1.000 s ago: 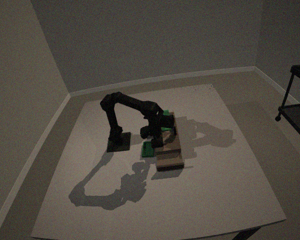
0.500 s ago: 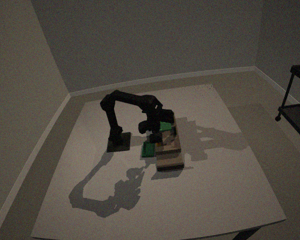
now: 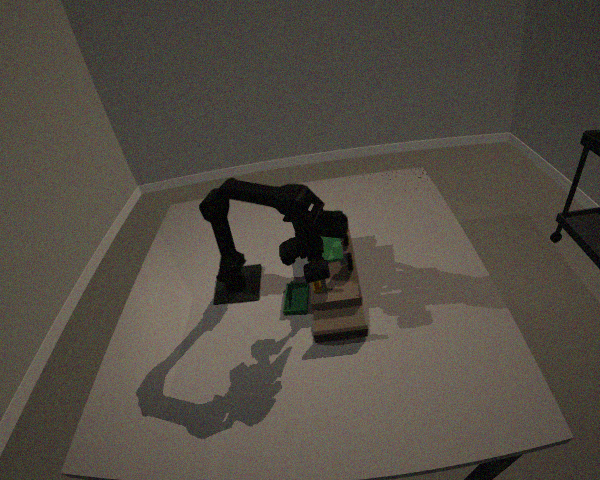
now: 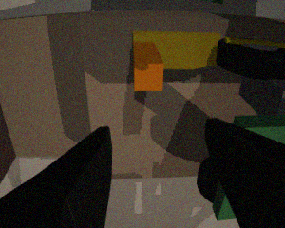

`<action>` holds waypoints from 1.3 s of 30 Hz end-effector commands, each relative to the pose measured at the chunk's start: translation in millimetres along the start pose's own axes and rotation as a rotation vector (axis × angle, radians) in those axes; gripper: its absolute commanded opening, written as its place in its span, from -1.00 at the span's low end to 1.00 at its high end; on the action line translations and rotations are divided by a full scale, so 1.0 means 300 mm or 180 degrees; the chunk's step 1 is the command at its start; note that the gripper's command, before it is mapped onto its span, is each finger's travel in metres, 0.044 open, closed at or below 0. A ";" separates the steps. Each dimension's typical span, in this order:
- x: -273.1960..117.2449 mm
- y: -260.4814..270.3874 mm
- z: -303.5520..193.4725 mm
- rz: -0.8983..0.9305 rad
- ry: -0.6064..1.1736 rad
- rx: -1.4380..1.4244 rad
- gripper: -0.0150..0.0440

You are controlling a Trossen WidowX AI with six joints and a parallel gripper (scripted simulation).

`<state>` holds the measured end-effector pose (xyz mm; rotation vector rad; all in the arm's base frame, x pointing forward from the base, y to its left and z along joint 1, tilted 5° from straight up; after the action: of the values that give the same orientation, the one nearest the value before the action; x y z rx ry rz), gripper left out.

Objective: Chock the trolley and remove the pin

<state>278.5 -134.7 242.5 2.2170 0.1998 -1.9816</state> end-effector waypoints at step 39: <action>-0.033 -0.652 -0.283 -0.0613 0.0526 -0.4756 0.15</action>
<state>320.0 72.7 260.9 1.2814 1.3682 -0.9394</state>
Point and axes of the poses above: the point midway between the two fingers, 35 mm back from their tips, its own x axis out along the fingers, its own y axis across the jaws, z = x × y, the point moved 5 cm from there along -x, back along the fingers, and after that the axes turned 13 degrees about -x, right-handed, at the moved point
